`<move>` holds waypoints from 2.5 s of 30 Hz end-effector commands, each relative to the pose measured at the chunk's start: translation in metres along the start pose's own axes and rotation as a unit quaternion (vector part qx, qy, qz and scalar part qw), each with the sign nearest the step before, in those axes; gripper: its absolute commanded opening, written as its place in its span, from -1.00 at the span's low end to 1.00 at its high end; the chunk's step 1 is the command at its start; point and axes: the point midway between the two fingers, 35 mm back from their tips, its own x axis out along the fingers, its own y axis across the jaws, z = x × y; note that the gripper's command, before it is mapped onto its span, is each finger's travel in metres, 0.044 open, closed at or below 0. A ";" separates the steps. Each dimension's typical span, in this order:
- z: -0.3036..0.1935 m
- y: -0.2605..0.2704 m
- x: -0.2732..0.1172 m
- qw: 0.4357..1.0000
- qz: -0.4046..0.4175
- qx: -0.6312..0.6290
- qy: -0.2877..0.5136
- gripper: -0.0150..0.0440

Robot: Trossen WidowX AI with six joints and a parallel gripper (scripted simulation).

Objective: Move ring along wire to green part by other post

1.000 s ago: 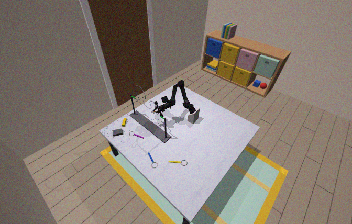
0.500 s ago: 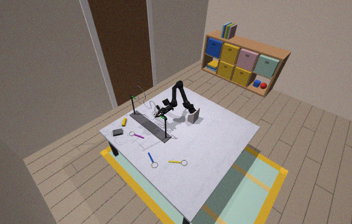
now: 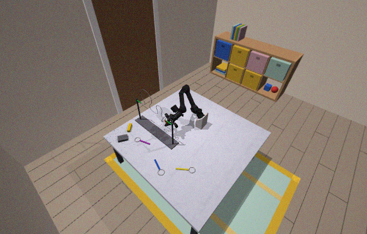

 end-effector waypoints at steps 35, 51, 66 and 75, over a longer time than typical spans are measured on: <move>0.004 0.057 -0.011 0.997 0.033 0.067 0.011 -1.00; 0.006 0.073 -0.014 0.997 0.033 0.067 0.010 -1.00; -0.011 0.077 -0.006 0.997 0.033 0.067 0.010 -1.00; -0.012 0.077 -0.006 0.997 0.033 0.067 0.010 -1.00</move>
